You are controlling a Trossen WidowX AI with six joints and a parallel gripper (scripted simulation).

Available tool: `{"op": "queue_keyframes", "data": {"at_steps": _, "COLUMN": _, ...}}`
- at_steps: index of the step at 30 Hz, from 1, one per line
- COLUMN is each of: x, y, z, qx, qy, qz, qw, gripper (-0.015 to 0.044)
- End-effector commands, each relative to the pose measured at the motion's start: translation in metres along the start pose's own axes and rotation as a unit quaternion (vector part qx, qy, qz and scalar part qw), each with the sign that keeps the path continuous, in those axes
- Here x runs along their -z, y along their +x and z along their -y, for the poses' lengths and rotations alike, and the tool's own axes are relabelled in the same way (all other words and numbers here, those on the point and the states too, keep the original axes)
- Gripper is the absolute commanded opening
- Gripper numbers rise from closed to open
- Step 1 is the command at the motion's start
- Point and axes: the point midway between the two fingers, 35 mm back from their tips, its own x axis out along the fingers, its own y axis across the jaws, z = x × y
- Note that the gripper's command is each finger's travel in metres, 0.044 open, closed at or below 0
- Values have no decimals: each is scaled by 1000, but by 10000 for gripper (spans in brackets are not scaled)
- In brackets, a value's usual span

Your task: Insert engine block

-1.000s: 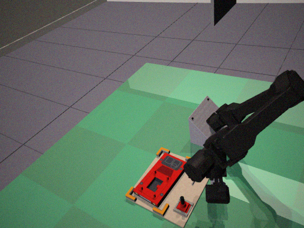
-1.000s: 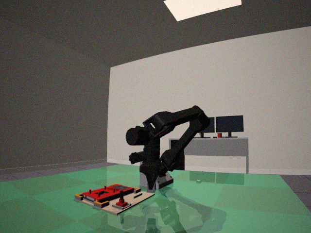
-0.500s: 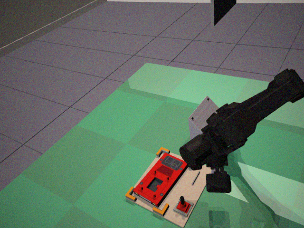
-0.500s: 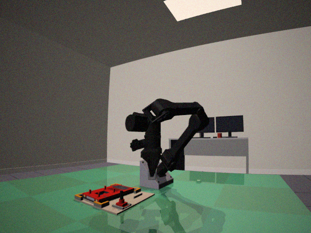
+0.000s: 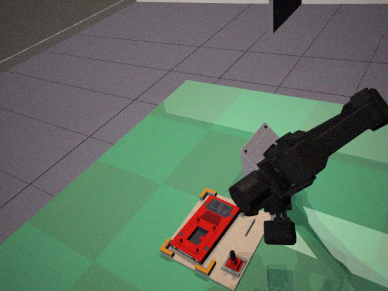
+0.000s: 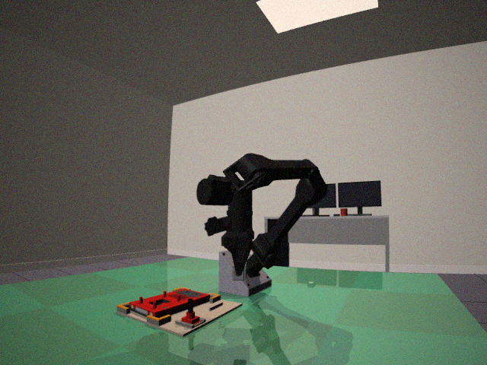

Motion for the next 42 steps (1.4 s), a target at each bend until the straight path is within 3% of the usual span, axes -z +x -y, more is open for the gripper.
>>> {"op": "queue_keyframes", "data": {"at_steps": 1, "x": 1, "y": -1, "z": 0, "qx": -2, "qy": 1, "qz": 11, "qw": 1000, "gripper": 0}}
{"op": "queue_keyframes", "data": {"at_steps": 8, "x": 4, "y": -1, "z": 0, "qx": 1, "qy": 0, "qz": 56, "qw": 998, "gripper": 0}}
{"op": "queue_keyframes", "data": {"at_steps": 27, "x": 23, "y": 6, "z": 0, "qx": -1, "qy": 2, "qz": 346, "qw": 938, "gripper": 0}}
{"op": "queue_keyframes", "data": {"at_steps": 36, "x": 24, "y": 6, "z": -1, "qx": -4, "qy": 2, "qz": 357, "qw": 934, "gripper": 0}}
{"op": "queue_keyframes", "data": {"at_steps": 42, "x": 27, "y": 16, "z": -1, "qx": -3, "qy": 3, "qz": 405, "qw": 914, "gripper": 0}}
